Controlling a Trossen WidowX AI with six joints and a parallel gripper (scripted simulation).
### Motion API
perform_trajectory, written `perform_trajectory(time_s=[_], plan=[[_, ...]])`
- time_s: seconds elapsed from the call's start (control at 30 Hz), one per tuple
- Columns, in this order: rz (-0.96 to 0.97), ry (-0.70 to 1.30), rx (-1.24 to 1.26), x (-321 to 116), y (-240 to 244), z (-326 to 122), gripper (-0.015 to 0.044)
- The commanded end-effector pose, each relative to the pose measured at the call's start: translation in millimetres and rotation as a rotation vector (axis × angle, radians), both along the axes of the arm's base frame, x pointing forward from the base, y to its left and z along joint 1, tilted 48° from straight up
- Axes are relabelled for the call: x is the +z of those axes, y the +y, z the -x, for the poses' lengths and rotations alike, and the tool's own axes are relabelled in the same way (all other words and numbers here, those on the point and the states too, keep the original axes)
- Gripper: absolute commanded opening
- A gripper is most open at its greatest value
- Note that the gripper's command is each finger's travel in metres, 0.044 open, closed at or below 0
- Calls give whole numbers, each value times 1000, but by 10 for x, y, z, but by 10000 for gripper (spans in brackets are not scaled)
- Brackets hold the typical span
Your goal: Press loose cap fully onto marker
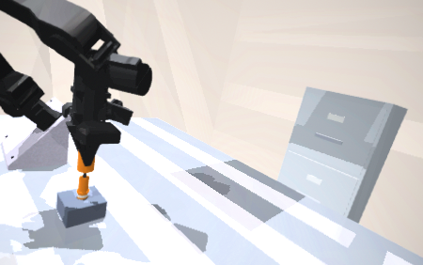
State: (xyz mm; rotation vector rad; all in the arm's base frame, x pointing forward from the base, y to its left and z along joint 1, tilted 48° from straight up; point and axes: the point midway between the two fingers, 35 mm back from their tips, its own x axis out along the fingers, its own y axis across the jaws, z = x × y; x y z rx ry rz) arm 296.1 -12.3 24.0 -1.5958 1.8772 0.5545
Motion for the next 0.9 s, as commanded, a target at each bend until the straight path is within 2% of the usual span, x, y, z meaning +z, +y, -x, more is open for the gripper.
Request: perform_trajectory(time_s=[0.0,0.87], plan=[[5,14,1,-61,-63,15,0],[8,14,1,-328,-360,64,0]])
